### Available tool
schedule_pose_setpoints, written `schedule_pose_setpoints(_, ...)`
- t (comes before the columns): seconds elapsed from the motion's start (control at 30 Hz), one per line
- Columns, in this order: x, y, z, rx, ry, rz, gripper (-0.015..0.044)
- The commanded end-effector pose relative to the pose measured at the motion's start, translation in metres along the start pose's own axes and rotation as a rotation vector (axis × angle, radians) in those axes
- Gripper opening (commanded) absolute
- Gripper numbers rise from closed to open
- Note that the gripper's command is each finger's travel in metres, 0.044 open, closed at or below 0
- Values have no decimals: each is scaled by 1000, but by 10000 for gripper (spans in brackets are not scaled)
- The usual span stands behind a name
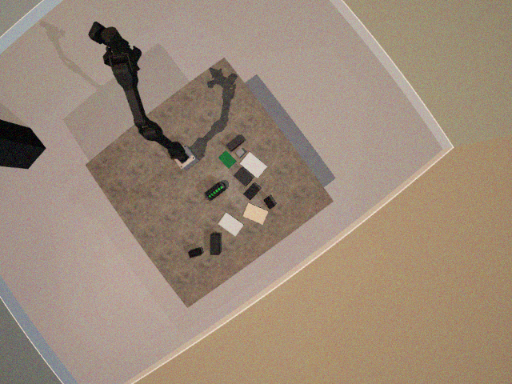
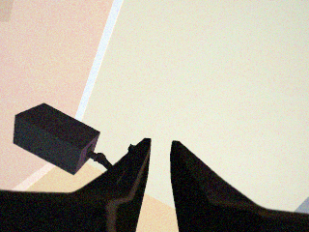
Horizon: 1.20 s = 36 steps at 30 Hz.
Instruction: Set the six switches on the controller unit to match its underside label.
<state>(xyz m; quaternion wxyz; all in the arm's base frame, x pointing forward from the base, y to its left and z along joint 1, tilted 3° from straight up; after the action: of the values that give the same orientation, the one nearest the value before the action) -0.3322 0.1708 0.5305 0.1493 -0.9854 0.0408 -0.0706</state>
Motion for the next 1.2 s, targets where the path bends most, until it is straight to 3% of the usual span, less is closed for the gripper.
schedule_pose_setpoints(0.0,5,-34,33,-153,84,99,0)
schedule_pose_setpoints(0.23,28,-100,97,-510,195,315,0)
schedule_pose_setpoints(0.4,69,-142,143,-732,236,490,0)
schedule_pose_setpoints(0.6,101,-165,172,-875,248,610,0)
schedule_pose_setpoints(0.93,183,-205,238,-1211,224,903,0)
schedule_pose_setpoints(1.17,281,-220,310,-1647,89,1259,0)
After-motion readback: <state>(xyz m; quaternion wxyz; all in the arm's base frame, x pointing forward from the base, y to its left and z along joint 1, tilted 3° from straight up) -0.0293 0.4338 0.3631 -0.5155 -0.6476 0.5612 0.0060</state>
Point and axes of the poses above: the point midway between the two fingers, 35 mm back from their tips, its own x axis back along the fingers, its own z axis across the jaws, y = z × x, the point moved 2 cm from there along x, back along the fingers, and after that the axes turned 5 degrees about -x, right-handed, at the moved point
